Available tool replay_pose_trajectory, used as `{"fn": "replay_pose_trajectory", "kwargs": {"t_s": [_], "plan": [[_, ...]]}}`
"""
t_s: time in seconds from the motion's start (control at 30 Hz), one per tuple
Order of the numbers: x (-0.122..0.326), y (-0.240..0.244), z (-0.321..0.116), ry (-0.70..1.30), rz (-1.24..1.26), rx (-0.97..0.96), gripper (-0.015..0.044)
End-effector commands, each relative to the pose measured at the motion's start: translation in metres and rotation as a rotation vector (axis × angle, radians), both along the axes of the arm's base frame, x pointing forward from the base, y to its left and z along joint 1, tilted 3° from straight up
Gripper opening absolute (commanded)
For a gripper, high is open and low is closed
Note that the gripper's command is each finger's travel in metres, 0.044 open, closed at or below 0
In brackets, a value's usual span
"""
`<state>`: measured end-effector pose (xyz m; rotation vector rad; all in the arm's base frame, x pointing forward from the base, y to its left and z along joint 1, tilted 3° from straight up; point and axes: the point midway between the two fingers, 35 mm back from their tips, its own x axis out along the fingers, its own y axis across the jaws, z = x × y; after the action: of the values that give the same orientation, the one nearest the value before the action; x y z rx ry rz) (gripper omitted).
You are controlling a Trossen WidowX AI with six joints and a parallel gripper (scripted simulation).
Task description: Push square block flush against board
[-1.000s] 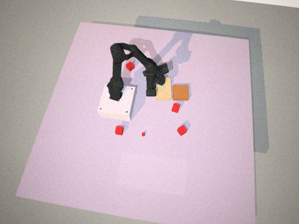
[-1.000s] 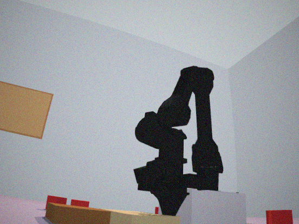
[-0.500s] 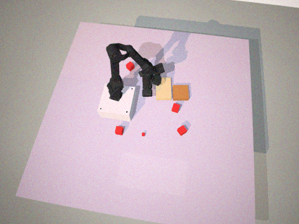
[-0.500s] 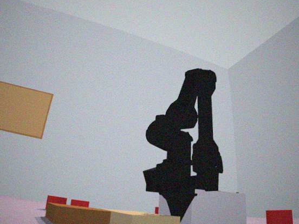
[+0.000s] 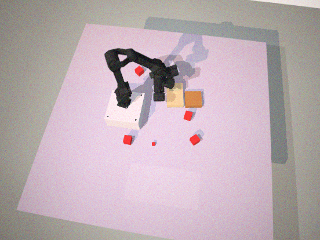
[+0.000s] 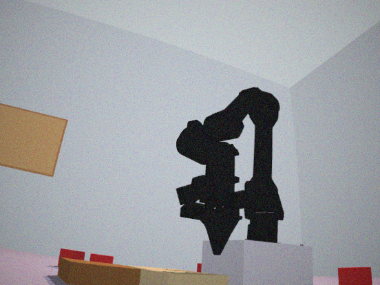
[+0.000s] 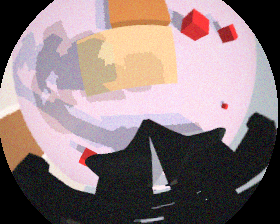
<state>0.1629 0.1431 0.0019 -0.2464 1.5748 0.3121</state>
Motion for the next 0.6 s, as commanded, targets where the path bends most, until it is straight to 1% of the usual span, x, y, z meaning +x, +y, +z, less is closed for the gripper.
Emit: {"fn": "replay_pose_trajectory", "kwargs": {"t_s": [0.0, 0.1, 0.27, 0.57], "plan": [[0.021, -0.011, 0.0, -0.004, -0.01, 0.002, 0.0], [0.022, -0.012, -0.002, -0.004, -0.01, 0.002, 0.0], [0.02, -0.01, -0.053, -0.003, -0.01, 0.001, 0.0], [0.025, -0.008, -0.055, -0.004, -0.01, 0.002, 0.0]]}}
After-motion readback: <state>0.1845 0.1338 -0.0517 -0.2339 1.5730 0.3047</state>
